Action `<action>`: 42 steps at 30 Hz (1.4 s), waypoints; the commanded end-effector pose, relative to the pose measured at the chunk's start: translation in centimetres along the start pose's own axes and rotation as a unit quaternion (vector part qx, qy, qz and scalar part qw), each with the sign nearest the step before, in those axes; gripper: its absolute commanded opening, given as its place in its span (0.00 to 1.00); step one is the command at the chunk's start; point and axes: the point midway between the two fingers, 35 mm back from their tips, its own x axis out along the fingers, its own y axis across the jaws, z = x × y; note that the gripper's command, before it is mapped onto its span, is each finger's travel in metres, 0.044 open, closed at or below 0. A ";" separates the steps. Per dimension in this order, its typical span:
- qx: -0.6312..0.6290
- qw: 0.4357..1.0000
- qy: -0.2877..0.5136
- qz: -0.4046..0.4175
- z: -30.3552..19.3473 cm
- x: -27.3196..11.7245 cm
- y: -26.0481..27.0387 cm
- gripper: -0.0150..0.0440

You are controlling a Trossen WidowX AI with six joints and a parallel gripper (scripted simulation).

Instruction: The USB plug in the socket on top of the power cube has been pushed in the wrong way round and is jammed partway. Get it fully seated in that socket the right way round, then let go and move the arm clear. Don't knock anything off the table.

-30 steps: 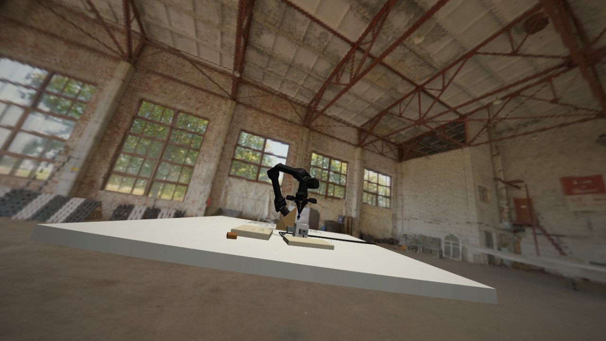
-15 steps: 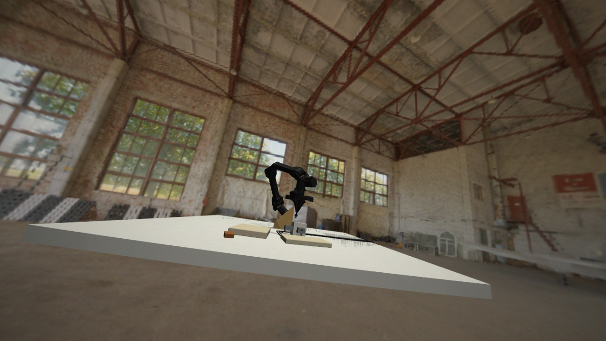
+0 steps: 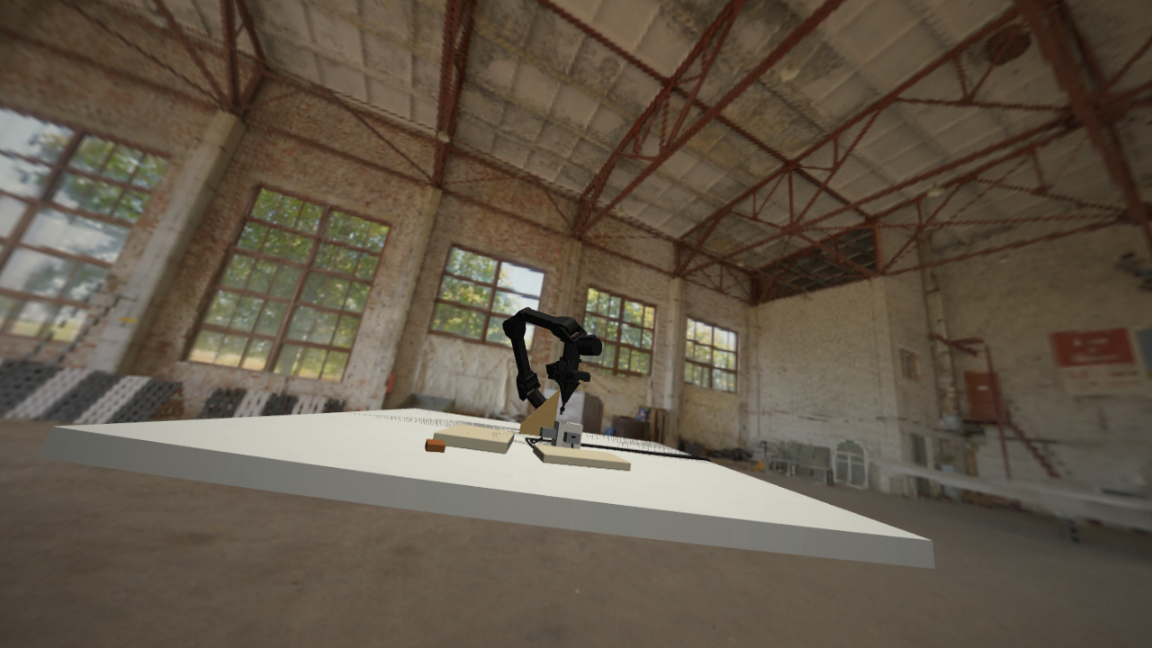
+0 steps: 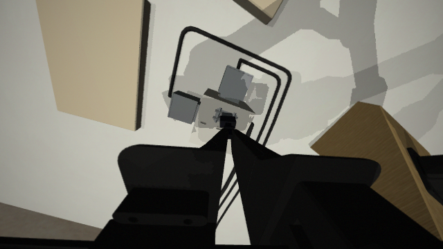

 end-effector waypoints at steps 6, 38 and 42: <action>0.112 0.994 0.000 -0.001 0.0 0.0 -0.1 0.25; 0.141 0.990 0.005 0.001 -0.1 0.2 0.0 0.25; 0.141 0.990 0.006 0.001 -0.1 0.2 0.0 0.25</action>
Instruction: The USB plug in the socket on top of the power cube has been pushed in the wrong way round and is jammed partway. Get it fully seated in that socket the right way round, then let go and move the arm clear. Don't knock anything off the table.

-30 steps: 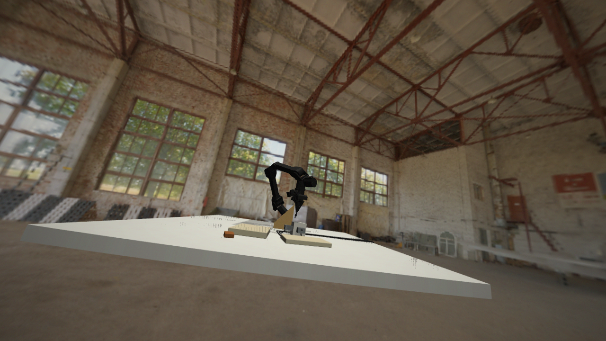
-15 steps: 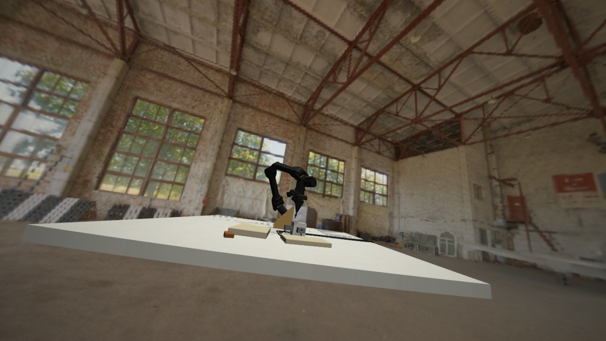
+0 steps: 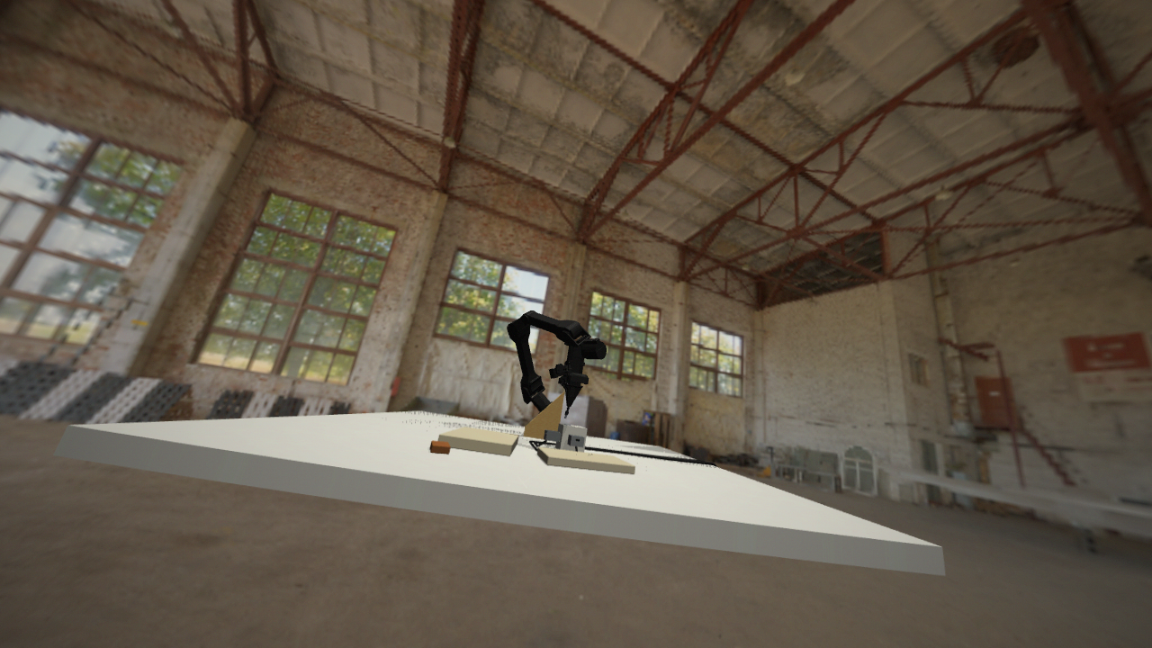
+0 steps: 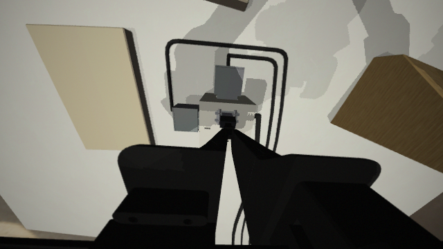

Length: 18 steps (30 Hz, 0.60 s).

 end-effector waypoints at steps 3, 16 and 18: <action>-0.001 1.000 0.005 -0.001 0.0 0.0 -0.1 0.25; -0.002 1.000 0.010 -0.001 -0.1 0.2 -0.1 0.25; -0.002 1.000 0.010 -0.001 -0.1 0.2 -0.1 0.25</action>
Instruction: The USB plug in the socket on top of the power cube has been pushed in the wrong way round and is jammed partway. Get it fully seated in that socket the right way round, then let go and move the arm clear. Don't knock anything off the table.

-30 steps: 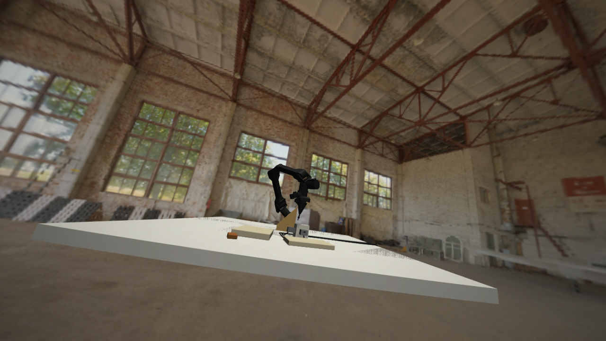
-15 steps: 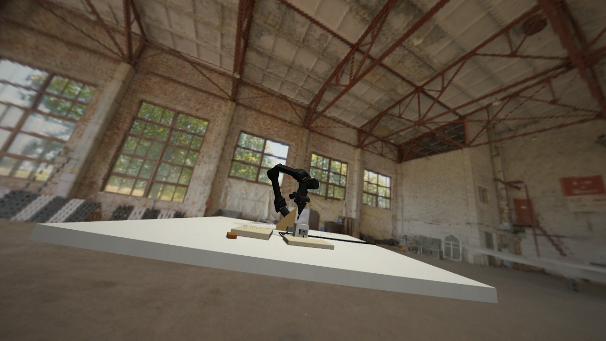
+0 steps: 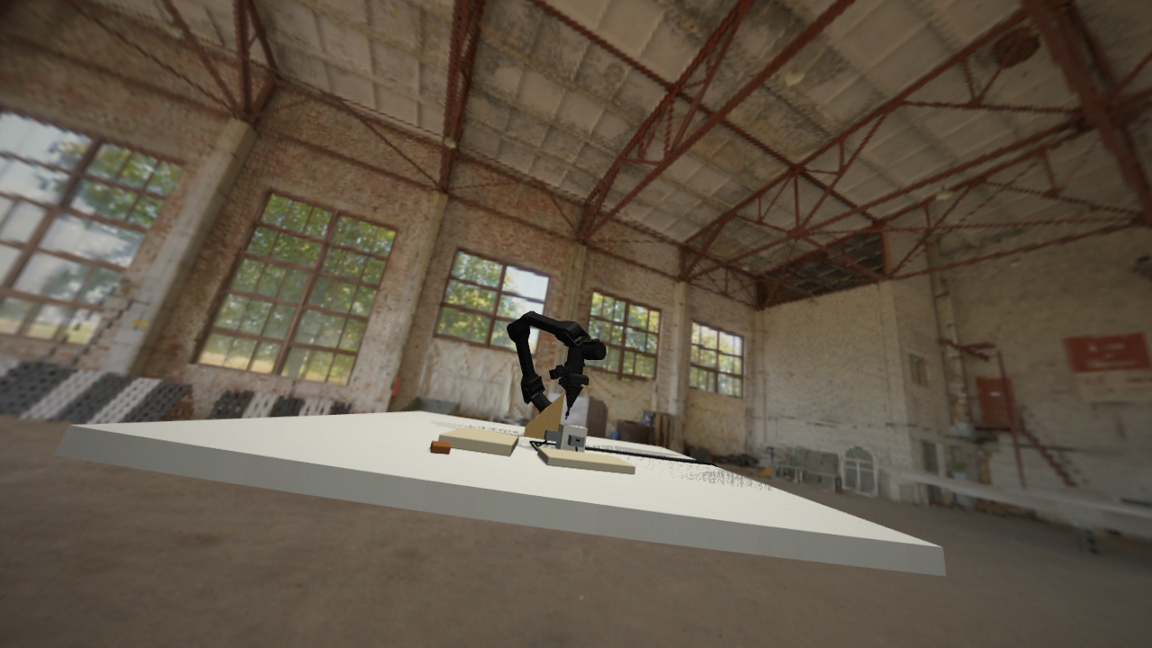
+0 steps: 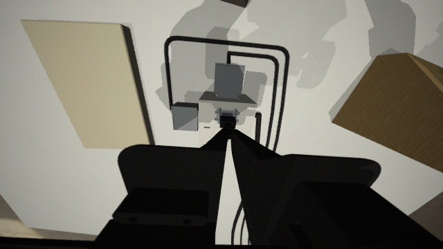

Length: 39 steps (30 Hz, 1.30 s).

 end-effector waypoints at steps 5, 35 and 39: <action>-0.001 1.000 0.006 0.000 0.0 0.0 -0.1 0.25; -0.004 1.000 0.016 0.000 -0.2 0.4 -0.1 0.25; -0.004 1.000 0.018 0.000 -0.2 0.5 -0.1 0.25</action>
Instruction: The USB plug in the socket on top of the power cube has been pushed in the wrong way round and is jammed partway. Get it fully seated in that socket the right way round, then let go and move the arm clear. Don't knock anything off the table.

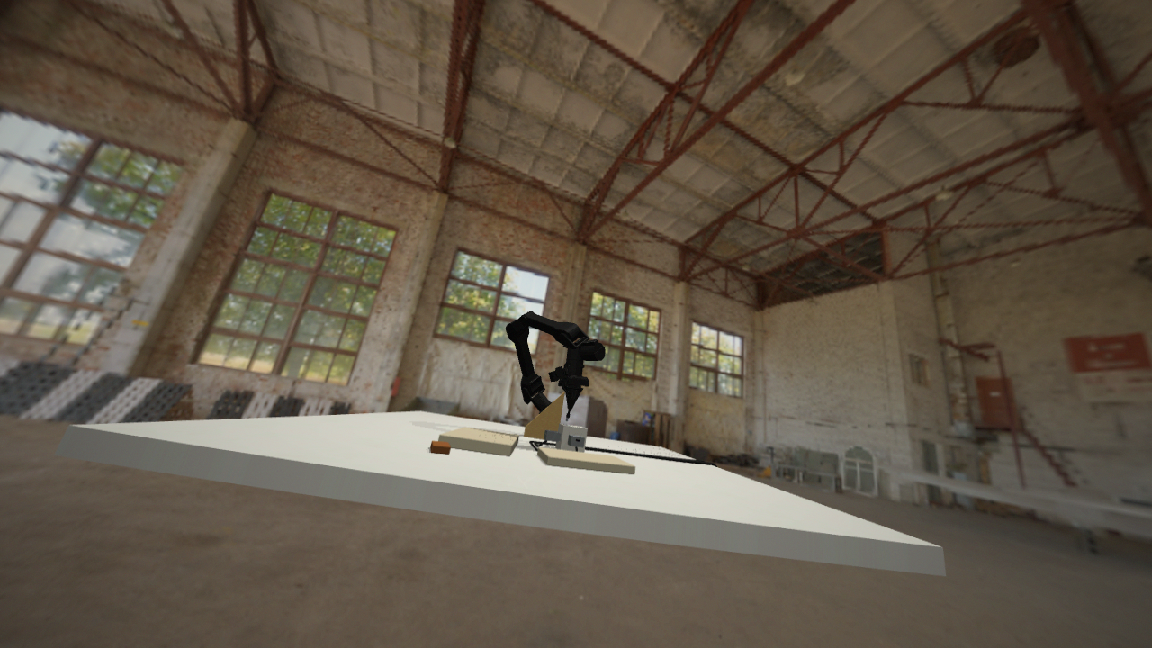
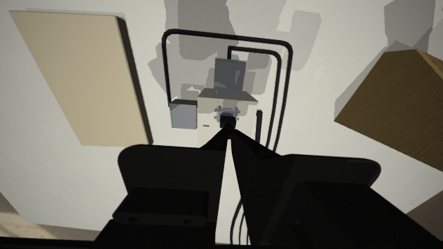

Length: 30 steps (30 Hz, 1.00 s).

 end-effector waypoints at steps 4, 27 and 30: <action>-0.001 1.000 0.006 0.000 0.0 0.0 -0.1 0.25; -0.003 1.000 0.014 0.000 -0.1 0.3 -0.1 0.25; -0.003 1.000 0.015 0.000 -0.2 0.4 -0.1 0.25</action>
